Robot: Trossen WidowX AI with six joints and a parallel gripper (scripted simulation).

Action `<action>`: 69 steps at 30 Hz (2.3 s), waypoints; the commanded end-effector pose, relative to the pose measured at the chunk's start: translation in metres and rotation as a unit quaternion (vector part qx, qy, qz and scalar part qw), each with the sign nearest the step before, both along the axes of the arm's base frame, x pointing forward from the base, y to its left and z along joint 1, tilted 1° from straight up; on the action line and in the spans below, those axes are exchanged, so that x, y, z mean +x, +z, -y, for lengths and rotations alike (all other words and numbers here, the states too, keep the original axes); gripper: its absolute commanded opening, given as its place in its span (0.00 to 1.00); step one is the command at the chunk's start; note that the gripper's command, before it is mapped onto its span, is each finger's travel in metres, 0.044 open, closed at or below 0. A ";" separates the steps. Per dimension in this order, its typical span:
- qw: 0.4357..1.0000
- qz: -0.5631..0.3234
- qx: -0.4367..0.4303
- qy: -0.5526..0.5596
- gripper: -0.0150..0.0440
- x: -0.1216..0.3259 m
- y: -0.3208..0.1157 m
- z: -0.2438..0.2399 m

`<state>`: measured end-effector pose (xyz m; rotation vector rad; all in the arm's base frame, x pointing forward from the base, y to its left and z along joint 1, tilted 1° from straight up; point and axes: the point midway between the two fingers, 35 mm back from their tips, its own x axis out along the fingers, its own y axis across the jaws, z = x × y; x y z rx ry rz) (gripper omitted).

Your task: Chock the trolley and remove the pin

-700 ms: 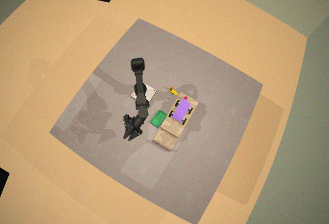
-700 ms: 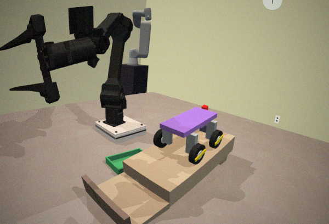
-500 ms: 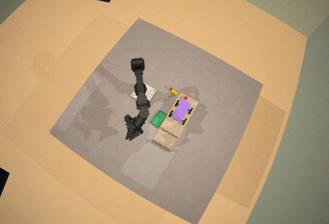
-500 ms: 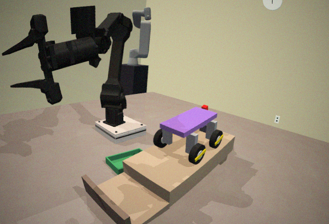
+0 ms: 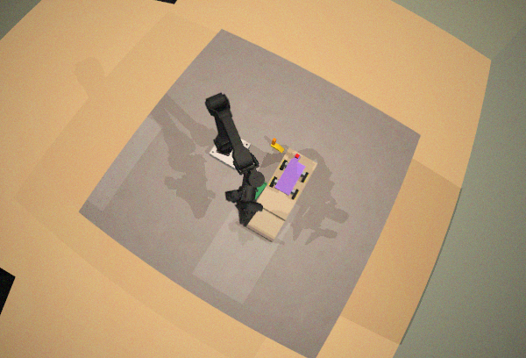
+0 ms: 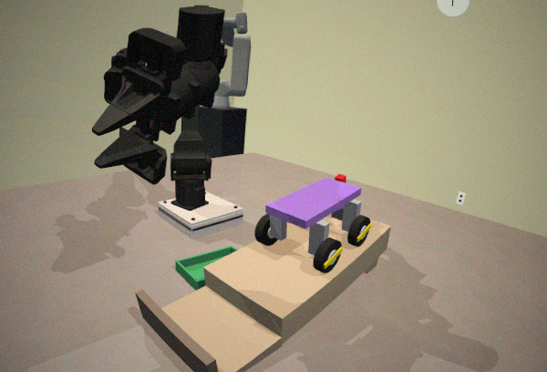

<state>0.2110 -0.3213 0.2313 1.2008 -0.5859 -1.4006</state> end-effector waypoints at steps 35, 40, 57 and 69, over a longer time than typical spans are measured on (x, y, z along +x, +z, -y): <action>0.395 -0.531 -0.215 0.719 0.58 0.131 -0.056 -0.344; 0.295 -0.539 -0.254 0.747 0.58 0.119 -0.061 -0.376; -0.285 -0.500 -0.313 0.756 0.58 0.004 -0.105 -0.434; -0.307 -0.492 -0.313 0.752 0.58 0.000 -0.115 -0.435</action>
